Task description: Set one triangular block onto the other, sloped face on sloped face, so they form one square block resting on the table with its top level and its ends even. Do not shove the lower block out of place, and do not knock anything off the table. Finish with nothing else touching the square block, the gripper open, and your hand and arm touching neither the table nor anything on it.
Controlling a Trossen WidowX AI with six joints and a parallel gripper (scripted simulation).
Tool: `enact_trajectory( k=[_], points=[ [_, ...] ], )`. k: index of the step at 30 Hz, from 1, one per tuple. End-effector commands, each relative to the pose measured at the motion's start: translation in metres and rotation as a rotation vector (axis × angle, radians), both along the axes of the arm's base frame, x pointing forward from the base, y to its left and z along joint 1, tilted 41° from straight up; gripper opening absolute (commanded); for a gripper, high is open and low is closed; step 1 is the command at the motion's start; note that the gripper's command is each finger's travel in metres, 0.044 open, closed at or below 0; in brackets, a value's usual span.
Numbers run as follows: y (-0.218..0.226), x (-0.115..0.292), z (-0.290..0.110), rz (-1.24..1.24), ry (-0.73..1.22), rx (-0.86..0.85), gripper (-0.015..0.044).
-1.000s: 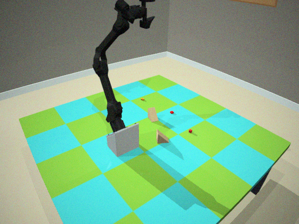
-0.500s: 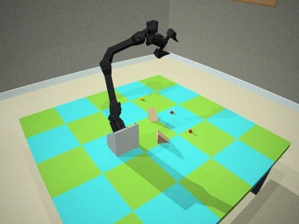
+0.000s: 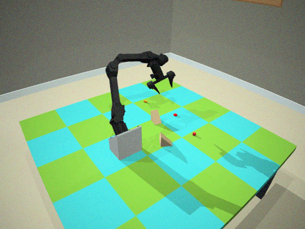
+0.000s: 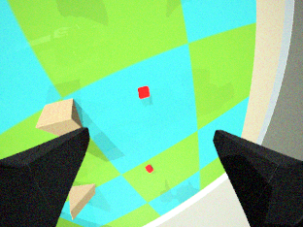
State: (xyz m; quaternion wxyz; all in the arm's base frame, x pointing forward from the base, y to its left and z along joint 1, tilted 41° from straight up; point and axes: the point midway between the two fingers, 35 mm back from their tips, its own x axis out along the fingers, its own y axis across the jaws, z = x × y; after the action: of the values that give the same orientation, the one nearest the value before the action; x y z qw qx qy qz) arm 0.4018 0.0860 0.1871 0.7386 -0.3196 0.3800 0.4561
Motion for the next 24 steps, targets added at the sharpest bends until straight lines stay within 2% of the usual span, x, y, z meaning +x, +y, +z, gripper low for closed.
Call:
enact_trajectory(
  k=[1, 4, 6, 24],
  points=[
    [0.028, -0.044, -0.036, 0.16, 0.169, -0.102, 0.044],
    [0.043, -0.078, -0.054, 0.287, 0.286, -0.182, 0.044],
    [0.046, -0.086, -0.058, 0.317, 0.313, -0.2, 0.044],
    [0.052, -0.086, -0.074, 0.317, 0.313, -0.2, 0.044]
  ],
)
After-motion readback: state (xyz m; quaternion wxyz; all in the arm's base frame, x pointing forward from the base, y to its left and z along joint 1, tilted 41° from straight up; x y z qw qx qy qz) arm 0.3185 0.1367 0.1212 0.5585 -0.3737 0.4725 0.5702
